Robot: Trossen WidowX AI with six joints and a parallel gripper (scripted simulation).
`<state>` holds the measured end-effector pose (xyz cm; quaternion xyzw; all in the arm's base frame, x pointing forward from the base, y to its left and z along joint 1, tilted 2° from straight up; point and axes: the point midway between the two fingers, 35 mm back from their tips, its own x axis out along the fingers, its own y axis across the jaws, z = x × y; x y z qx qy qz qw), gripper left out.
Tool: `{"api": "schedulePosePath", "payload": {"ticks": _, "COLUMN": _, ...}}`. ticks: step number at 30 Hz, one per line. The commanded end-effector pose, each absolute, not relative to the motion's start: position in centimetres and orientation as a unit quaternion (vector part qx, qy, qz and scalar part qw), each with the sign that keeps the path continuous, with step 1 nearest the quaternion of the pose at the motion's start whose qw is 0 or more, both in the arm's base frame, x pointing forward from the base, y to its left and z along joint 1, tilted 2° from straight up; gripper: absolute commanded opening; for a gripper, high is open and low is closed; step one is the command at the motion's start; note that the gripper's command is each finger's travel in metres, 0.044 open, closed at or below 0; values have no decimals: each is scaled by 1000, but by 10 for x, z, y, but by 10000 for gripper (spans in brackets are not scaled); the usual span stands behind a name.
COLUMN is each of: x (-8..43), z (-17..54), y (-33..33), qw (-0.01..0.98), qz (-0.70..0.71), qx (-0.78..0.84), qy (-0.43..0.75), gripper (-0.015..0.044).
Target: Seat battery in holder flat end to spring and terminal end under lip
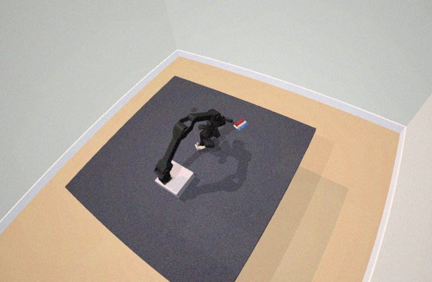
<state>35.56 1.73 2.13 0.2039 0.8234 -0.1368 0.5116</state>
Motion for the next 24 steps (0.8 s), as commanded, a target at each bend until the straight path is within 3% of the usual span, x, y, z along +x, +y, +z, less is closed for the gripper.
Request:
{"api": "schedulePosePath", "payload": {"ticks": 1, "x": 360, "z": 20, "y": 15, "qw": 514, "qz": -135, "qx": 201, "qy": 823, "gripper": 70}}
{"api": "schedulePosePath", "payload": {"ticks": 24, "x": 369, "z": 21, "y": 10, "qw": 513, "qz": -136, "qx": 200, "qy": 824, "gripper": 70}}
